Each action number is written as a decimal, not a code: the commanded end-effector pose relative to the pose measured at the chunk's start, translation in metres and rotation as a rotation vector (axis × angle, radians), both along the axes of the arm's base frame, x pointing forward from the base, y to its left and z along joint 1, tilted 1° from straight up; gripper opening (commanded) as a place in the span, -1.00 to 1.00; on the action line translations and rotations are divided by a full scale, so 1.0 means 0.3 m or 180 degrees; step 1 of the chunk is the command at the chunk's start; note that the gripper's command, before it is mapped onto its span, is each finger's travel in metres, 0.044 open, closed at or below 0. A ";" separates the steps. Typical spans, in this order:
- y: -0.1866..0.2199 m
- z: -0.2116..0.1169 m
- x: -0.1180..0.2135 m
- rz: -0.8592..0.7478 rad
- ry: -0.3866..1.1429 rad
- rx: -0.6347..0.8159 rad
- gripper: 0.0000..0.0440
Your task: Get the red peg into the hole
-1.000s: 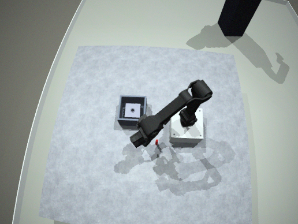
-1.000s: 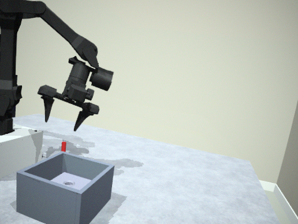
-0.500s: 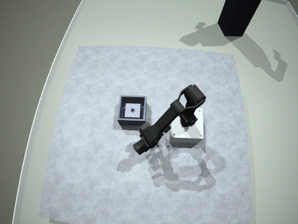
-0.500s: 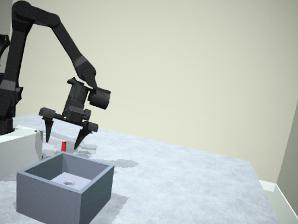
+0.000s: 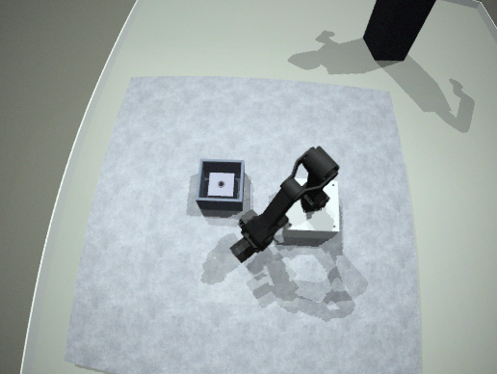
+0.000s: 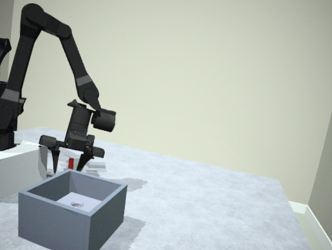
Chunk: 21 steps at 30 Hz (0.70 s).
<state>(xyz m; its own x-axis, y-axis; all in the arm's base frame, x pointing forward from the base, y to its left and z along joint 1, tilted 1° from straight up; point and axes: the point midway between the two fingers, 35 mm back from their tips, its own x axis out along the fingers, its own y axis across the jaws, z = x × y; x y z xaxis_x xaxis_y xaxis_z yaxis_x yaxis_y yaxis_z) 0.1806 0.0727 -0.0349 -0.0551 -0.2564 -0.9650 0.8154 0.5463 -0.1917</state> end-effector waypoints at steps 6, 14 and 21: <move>0.015 -0.018 -0.012 -0.0034 0.0115 0.0122 -0.54; -0.007 0.012 0.004 0.0069 0.0088 0.0095 -1.00; -0.044 0.072 0.025 0.0217 -0.0025 -0.0036 -1.00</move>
